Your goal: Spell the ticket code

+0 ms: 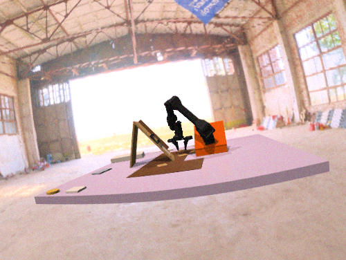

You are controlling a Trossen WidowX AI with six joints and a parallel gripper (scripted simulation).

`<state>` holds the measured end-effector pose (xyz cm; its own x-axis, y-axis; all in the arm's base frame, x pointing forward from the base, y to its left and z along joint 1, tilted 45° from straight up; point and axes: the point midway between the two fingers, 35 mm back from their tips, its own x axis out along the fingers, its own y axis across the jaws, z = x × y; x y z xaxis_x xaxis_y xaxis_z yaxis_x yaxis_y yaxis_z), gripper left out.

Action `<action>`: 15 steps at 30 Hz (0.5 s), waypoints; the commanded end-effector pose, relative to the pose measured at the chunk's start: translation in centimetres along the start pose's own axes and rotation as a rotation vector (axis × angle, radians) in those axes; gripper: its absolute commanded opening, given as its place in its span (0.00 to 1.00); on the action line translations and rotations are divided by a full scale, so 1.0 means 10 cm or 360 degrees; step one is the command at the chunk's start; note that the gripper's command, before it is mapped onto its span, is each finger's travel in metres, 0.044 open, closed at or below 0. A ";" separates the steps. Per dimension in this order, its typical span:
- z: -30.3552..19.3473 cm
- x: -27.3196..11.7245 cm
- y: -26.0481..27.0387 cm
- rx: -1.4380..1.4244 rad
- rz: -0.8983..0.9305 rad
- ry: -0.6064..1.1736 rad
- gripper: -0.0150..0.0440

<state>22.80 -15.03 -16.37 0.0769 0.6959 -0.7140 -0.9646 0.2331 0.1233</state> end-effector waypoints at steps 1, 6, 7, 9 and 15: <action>0.00 -0.03 0.00 -0.0007 0.0005 0.0004 0.25; 0.00 -0.07 0.00 -0.0007 0.0005 0.0004 0.25; 0.00 -0.08 0.00 -0.0007 0.0005 0.0004 0.25; 0.00 -0.10 0.00 -0.0006 0.0005 0.0004 0.25; 0.04 -0.17 -0.05 0.0064 -0.0038 0.0030 0.25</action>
<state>22.89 -15.76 -15.47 0.0809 0.6904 -0.7189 -0.9602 0.2474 0.1296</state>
